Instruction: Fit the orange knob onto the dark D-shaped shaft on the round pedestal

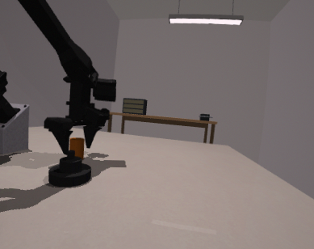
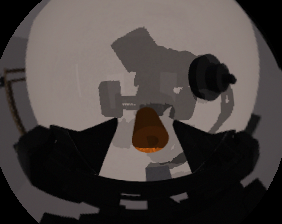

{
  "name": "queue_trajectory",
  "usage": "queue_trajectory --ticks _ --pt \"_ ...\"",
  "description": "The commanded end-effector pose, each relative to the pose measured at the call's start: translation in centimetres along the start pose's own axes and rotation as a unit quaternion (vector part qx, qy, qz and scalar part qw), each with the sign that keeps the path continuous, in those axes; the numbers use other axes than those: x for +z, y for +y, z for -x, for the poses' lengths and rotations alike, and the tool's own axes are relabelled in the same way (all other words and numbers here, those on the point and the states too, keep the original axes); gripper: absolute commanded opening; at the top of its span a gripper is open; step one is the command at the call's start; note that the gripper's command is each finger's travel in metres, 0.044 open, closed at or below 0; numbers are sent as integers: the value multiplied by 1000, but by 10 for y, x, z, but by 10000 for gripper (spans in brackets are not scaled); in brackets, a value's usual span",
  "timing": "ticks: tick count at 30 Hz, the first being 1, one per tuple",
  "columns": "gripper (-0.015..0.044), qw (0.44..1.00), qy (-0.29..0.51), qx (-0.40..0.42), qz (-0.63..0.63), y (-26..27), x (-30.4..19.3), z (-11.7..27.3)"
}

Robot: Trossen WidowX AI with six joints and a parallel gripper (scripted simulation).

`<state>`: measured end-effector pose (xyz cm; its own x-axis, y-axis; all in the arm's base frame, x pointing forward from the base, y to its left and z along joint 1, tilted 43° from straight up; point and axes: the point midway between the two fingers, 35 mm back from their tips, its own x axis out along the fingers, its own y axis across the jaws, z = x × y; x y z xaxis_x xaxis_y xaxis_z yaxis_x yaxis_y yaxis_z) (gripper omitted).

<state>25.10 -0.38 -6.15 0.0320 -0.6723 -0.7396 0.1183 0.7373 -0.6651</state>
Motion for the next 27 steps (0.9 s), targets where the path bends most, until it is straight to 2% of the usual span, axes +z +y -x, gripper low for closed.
queue_trajectory --ticks 1,6,16,22,27 --pt "440 1000 4 -5 4 -2 -3 -9" --pt "440 1000 4 -5 4 -2 -3 -14" --pt "178 1000 4 -5 4 -2 -3 -14" --pt "138 1000 4 -5 4 -2 -3 -14" --pt "6 1000 3 -3 4 1 1 0"
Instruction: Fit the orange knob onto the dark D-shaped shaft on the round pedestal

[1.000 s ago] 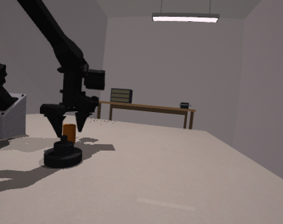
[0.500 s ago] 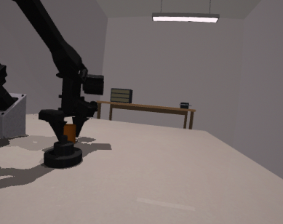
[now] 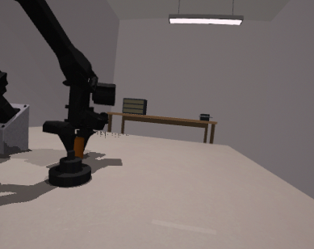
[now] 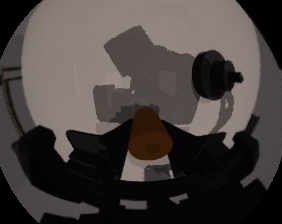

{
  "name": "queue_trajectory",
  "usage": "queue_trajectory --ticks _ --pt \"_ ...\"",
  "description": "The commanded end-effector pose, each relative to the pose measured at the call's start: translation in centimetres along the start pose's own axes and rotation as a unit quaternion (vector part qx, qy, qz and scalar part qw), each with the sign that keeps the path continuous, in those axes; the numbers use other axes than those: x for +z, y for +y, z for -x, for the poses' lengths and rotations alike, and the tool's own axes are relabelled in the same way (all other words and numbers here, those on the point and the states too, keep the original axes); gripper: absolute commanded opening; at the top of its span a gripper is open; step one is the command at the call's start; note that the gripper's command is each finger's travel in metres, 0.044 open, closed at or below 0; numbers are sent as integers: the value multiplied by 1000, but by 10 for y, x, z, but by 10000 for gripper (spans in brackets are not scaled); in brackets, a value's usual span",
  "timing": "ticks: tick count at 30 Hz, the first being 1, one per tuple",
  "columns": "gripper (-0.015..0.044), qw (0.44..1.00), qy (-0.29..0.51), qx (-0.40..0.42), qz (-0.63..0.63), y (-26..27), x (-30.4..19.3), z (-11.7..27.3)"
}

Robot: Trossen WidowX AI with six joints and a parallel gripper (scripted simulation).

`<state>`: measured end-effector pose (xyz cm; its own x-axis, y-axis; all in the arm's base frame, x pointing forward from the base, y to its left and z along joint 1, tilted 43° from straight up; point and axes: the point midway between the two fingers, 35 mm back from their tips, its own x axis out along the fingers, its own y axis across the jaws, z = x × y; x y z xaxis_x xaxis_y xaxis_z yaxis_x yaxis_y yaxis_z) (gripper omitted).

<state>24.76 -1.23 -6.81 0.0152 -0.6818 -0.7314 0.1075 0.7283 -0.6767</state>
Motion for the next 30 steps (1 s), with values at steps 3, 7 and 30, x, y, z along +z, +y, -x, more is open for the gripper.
queue_trajectory --ticks 3,7,30 --pt "0 1000 -4 6 -1 7 9 29" --pt "0 1000 -4 8 -1 10 12 54" --pt "0 1000 -3 9 -1 -1 18 133"
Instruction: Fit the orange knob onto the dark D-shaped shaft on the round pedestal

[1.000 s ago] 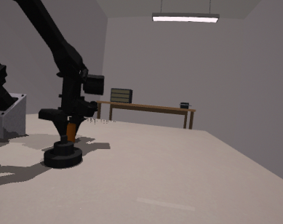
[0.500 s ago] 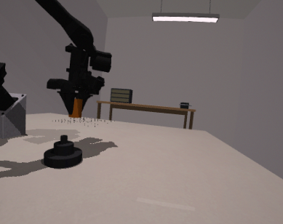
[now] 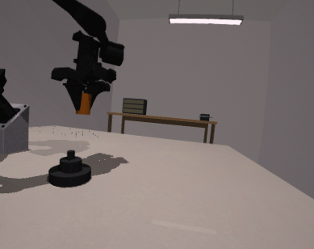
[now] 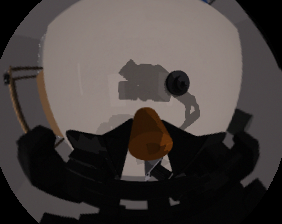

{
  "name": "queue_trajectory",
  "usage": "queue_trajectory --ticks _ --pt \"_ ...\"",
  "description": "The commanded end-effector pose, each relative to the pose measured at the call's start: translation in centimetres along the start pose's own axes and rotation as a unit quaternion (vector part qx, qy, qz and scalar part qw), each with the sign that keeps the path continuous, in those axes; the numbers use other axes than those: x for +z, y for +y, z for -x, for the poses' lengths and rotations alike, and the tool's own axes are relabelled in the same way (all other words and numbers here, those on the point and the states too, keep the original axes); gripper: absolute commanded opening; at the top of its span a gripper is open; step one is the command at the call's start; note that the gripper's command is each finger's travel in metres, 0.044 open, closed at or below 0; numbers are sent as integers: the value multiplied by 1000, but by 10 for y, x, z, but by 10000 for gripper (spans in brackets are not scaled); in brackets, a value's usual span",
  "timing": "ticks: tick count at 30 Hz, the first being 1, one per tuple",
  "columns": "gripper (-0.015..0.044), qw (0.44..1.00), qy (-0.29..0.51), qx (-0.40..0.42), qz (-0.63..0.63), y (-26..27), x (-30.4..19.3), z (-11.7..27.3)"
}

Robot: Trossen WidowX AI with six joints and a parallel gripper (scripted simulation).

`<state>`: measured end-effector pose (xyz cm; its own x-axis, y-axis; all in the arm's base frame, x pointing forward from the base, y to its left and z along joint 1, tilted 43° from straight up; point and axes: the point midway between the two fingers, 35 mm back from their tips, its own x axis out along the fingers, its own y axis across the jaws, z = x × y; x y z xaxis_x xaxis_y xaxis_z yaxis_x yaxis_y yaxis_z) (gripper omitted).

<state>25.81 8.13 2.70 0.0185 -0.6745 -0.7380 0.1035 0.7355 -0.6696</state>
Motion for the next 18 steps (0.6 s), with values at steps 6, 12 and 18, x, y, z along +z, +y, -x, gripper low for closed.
queue_trajectory --ticks 6,12,18 --pt "0 1000 -2 7 -2 -17 18 -6" --pt "0 1000 -3 9 -2 -30 29 -11" --pt "0 1000 -4 10 -9 -43 39 -17"
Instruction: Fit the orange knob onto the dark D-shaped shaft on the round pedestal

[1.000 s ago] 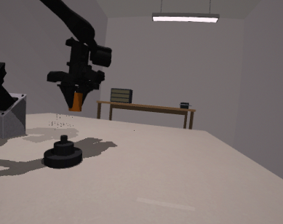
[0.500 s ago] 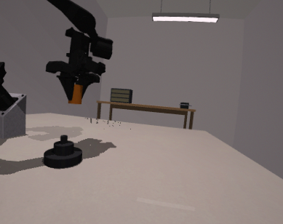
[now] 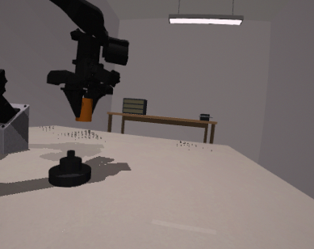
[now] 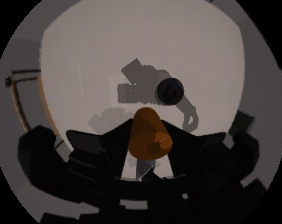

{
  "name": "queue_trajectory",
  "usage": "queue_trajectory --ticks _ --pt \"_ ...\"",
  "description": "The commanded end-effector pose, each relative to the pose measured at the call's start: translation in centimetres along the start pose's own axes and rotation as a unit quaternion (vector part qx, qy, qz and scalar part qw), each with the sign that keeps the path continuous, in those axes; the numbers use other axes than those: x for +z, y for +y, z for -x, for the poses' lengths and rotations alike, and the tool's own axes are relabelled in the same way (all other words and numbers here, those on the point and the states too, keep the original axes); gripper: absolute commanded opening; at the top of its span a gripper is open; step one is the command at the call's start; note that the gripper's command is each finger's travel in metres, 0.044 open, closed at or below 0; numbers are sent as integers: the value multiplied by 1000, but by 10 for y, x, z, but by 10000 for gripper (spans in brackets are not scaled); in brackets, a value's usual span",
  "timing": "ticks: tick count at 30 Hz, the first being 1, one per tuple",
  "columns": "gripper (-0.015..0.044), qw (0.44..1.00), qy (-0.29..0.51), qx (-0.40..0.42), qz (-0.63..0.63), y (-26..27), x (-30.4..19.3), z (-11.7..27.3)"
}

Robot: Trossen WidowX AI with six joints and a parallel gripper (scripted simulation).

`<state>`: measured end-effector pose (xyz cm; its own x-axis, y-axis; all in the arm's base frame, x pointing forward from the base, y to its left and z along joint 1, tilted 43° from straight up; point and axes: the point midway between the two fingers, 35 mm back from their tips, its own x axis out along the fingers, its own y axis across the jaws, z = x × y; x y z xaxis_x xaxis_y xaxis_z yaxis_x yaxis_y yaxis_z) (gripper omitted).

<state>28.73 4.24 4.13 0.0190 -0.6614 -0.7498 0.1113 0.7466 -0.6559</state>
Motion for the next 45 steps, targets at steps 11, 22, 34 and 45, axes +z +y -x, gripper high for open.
queue_trajectory --ticks 11,22,34,45 --pt "0 1000 -6 -1 -10 -34 23 -12" --pt "0 1000 -6 -7 -4 -65 36 -23" --pt "0 1000 -5 -13 -1 -84 43 -36" --pt "0 1000 -5 -14 -2 -84 43 -55"
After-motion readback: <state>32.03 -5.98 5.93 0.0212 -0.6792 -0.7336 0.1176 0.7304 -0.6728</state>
